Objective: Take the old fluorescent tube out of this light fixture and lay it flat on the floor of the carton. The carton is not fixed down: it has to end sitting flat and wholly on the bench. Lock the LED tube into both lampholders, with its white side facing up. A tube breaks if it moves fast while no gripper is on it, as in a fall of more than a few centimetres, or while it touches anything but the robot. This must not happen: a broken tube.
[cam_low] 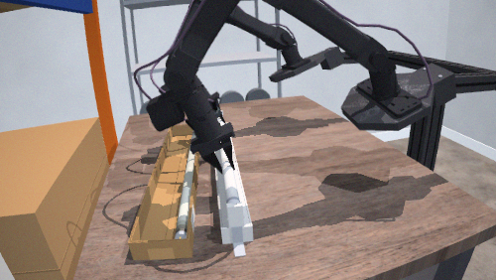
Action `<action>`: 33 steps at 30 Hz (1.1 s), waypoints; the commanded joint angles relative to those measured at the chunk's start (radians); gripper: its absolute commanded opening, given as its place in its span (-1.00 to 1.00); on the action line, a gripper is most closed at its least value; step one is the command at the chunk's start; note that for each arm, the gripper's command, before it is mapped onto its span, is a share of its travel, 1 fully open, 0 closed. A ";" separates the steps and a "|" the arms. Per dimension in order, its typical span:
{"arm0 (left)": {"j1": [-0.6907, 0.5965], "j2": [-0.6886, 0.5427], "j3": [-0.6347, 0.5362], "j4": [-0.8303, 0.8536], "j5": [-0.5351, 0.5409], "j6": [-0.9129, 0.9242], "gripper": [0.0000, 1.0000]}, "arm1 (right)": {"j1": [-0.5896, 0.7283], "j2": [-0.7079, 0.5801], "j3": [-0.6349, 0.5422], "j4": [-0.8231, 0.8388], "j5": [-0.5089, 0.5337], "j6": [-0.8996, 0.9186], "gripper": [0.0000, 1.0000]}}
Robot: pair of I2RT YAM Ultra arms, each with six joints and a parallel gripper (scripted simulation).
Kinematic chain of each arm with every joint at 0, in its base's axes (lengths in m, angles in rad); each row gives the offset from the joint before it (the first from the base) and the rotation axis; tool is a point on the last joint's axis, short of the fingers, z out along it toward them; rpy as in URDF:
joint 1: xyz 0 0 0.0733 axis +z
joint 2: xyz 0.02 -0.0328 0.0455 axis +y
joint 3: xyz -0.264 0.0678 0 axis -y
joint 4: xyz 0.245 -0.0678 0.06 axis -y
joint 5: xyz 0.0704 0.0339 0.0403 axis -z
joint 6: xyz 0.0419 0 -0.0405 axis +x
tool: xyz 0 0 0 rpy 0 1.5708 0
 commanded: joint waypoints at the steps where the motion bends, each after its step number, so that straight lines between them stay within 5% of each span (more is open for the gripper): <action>1: -0.015 -0.027 -0.016 0.027 -0.006 0.009 -0.78 | 0.022 -0.039 -0.022 0.016 -0.011 -0.004 -0.78; 20: -0.018 -0.101 -0.146 0.153 0.001 0.019 -0.78 | 0.037 -0.102 -0.132 0.125 0.043 0.011 -0.78; 33: -0.027 -0.213 -0.345 0.416 -0.029 0.035 -0.78 | 0.070 -0.206 -0.309 0.346 0.129 0.041 -0.78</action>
